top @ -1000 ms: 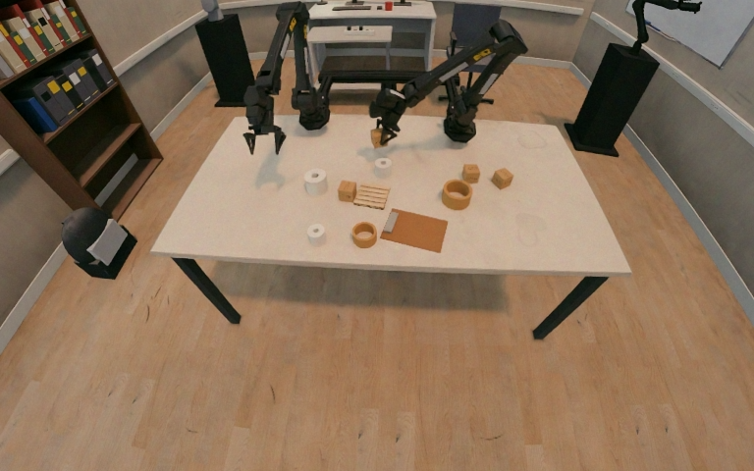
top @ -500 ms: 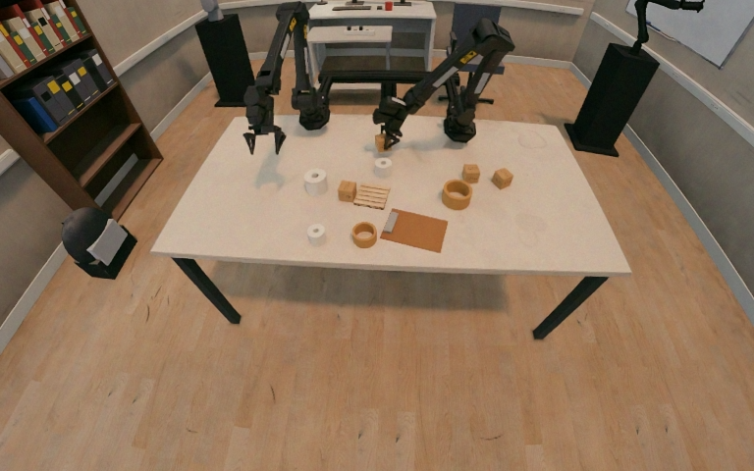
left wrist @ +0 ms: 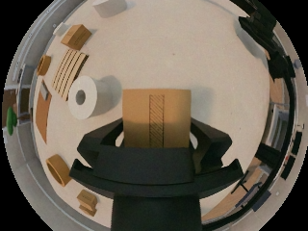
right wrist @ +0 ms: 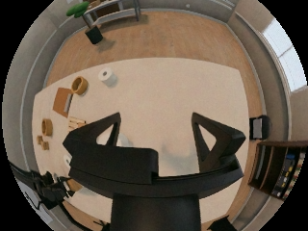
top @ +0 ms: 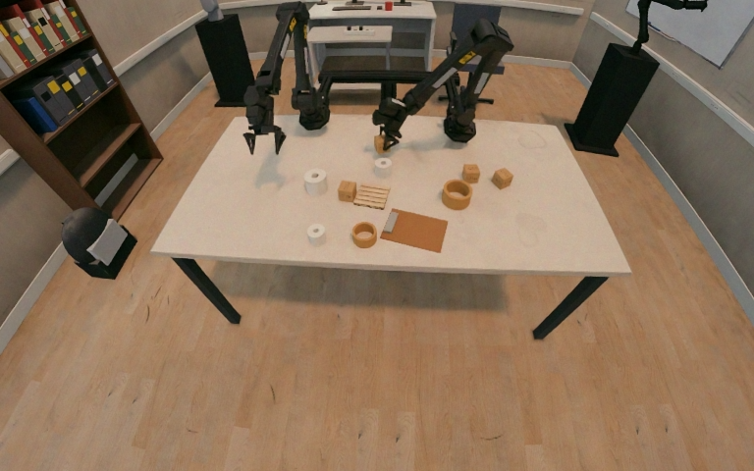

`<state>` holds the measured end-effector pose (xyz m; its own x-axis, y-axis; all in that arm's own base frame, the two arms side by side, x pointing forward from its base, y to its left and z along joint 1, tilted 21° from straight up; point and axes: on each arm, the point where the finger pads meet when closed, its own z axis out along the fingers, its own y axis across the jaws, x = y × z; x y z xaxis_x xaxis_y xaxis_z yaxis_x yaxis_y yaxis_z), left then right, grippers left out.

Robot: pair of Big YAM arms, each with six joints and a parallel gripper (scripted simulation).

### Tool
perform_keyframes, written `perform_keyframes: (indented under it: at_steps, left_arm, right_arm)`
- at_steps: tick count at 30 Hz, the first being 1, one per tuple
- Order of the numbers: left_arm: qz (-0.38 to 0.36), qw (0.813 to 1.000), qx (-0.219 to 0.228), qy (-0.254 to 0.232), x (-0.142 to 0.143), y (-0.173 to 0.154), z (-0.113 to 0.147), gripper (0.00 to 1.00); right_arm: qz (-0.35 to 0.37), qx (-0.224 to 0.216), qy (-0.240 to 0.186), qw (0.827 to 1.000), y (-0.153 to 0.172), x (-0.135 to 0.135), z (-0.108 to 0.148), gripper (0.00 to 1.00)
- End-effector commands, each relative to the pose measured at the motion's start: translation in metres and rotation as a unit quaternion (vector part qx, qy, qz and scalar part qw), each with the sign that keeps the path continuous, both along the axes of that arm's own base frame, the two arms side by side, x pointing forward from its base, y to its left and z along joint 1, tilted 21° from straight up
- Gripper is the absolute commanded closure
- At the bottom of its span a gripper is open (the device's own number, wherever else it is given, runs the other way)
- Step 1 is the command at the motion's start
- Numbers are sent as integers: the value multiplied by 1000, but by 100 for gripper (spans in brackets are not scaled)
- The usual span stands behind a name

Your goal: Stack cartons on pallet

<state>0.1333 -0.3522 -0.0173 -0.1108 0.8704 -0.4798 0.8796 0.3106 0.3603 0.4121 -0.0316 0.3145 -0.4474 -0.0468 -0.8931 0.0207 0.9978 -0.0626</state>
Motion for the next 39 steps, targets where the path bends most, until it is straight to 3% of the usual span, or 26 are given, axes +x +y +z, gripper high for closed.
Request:
perform_keyframes:
  at_steps: [1, 18, 21, 26, 39]
  left_arm:
    - [0, 1000, -3, -2, 6, 1, -8, 45]
    - [-3, 1000, -1, -2, 8, 10, -30, 45]
    - [-3, 1000, -15, -5, 9, -1, -20, 45]
    - [-1, 1000, -1, -1, 8, 12, -33, 45]
    - [1, 1000, -4, -2, 12, 10, -35, 45]
  right_arm:
    - [5, -10, -27, 1000, 1, 6, 28, 0]
    - [5, -10, -27, 1000, 1, 6, 28, 0]
    - [5, -10, -27, 1000, 1, 6, 28, 0]
    - [5, -10, -27, 1000, 1, 6, 28, 0]
    - [5, -10, -27, 1000, 1, 6, 28, 0]
